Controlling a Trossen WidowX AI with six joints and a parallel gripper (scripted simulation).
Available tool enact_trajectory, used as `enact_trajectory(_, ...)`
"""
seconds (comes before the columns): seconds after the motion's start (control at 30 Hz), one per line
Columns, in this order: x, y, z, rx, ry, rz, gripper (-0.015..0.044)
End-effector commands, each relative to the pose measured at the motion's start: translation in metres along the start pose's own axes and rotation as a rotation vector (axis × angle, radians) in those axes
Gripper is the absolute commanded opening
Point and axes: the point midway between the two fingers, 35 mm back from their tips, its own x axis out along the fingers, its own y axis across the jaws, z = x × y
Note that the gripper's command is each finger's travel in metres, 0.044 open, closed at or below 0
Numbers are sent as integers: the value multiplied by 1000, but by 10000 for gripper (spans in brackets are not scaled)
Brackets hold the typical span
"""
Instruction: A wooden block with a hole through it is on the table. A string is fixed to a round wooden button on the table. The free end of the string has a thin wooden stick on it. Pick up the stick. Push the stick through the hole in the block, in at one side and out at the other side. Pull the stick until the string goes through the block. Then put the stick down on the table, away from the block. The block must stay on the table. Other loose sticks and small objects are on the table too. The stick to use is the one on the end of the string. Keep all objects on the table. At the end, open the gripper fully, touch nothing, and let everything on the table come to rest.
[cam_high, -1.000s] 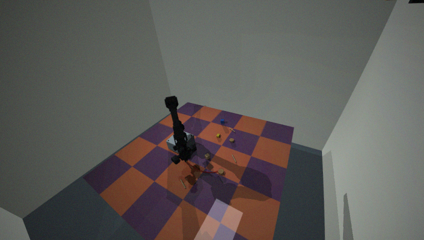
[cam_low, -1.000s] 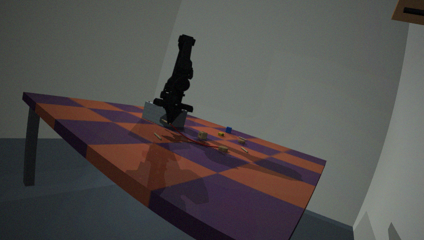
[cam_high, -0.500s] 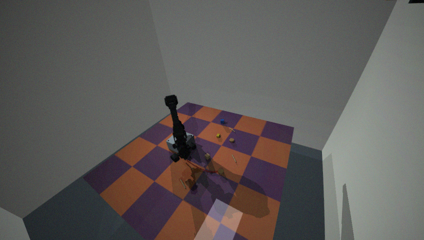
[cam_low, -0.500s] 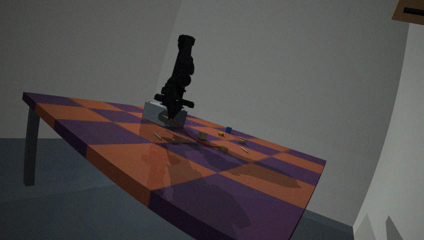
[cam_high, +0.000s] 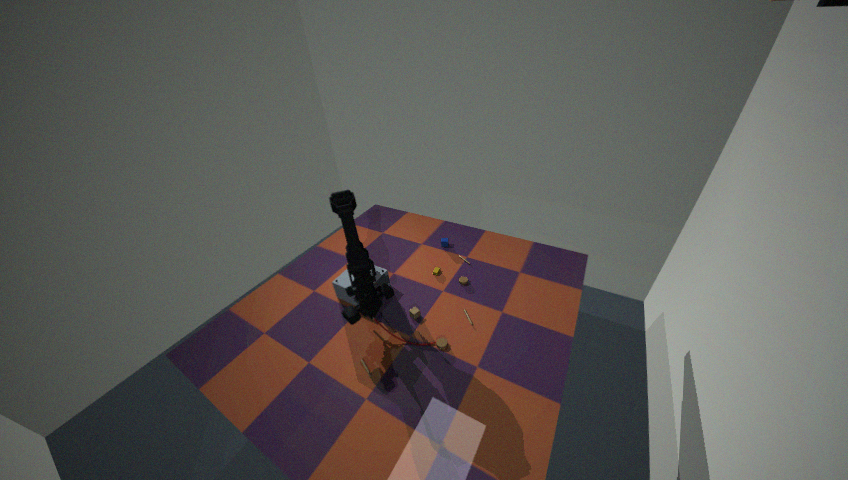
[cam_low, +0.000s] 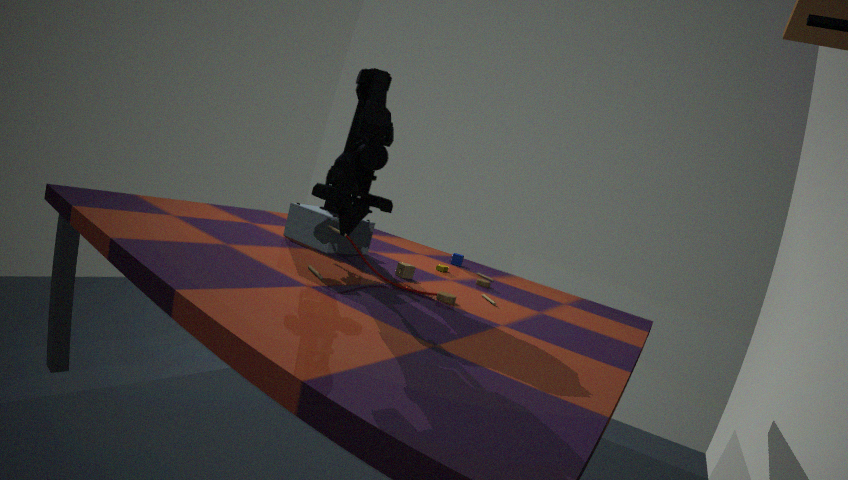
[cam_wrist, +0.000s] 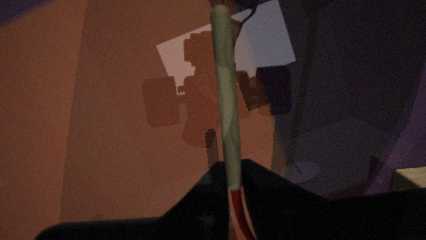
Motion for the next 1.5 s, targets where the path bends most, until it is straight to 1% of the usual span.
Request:
enact_trajectory(0.0,-3,-1,-4,2,-19,-1,0)
enact_trajectory(1.47,-47,-17,-44,3,-176,-11,0)
